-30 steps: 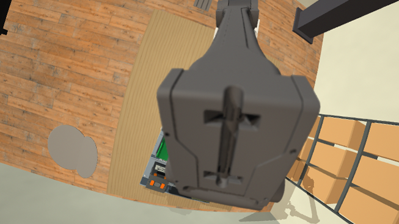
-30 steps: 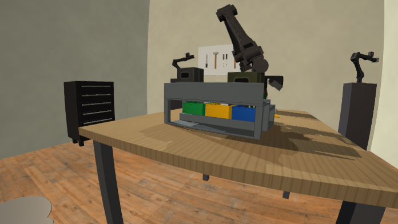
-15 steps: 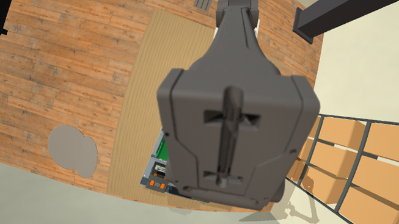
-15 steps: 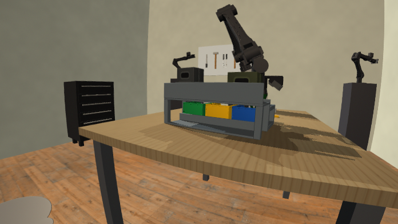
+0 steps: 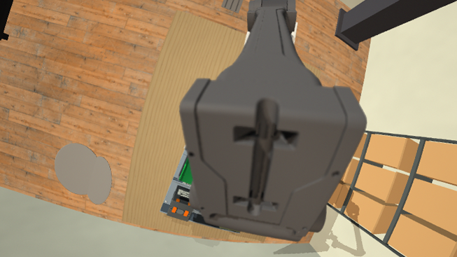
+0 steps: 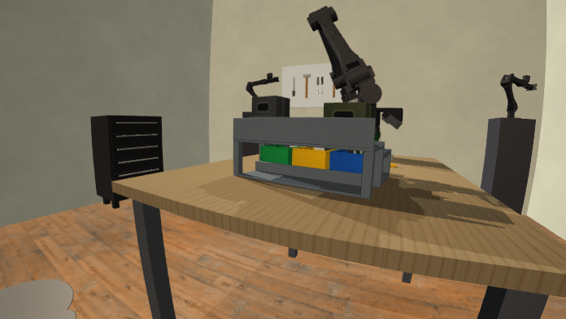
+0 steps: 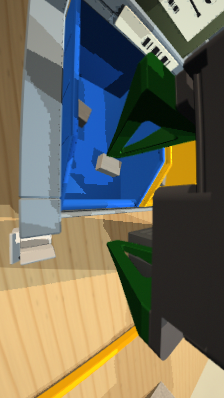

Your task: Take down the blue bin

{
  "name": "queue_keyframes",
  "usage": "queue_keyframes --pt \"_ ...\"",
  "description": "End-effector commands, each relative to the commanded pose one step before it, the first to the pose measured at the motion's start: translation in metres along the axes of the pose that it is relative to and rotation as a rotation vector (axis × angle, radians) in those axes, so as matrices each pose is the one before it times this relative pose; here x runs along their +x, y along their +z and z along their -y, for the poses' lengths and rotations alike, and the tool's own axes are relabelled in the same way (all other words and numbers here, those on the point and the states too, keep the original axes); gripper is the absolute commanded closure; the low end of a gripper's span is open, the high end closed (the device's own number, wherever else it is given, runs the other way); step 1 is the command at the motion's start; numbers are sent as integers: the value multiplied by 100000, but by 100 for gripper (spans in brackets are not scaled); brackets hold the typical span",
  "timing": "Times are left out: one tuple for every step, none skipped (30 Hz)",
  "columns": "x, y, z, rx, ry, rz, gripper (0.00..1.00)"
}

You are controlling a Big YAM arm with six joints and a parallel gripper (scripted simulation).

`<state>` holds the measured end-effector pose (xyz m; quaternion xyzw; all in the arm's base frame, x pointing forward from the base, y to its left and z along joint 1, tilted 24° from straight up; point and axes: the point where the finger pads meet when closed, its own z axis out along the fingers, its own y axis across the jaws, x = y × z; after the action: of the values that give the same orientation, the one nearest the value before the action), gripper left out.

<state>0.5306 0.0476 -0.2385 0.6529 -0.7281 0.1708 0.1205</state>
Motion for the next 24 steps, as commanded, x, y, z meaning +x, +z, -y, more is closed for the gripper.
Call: queue_keyframes --pt "823 1506 -778 -2006 367 -912 10" --pt "60 -1 -198 -626 -241 -216 10" --pt "-19 -1 24 284 203 99 10" --pt "-19 -44 80 463 296 162 10" --pt "44 -222 141 440 288 155 10" --pt "46 -214 125 382 257 135 10" --pt "70 -188 26 4 70 3 10" --pt "40 -154 71 203 152 72 10" --pt "7 -112 112 387 224 137 10" --pt "3 -65 69 242 139 86 10" --pt "15 -27 -11 -54 -15 -19 10" --pt "18 -3 -49 -194 -90 -68 10" --pt "1 2 -6 -22 -11 -8 10" --pt "0 1 -1 -2 -1 -1 10" --pt "0 0 0 -1 0 0 10" --pt "0 0 0 0 0 0 10" --pt "0 0 0 0 0 0 10" --pt "0 0 0 0 0 0 10" --pt "0 0 0 0 0 0 10" --pt "0 0 0 0 0 0 10" --pt "0 0 0 0 0 0 10" --pt "0 0 0 0 0 0 10" --pt "0 0 0 -1 0 0 10" --pt "0 0 0 0 0 0 10"
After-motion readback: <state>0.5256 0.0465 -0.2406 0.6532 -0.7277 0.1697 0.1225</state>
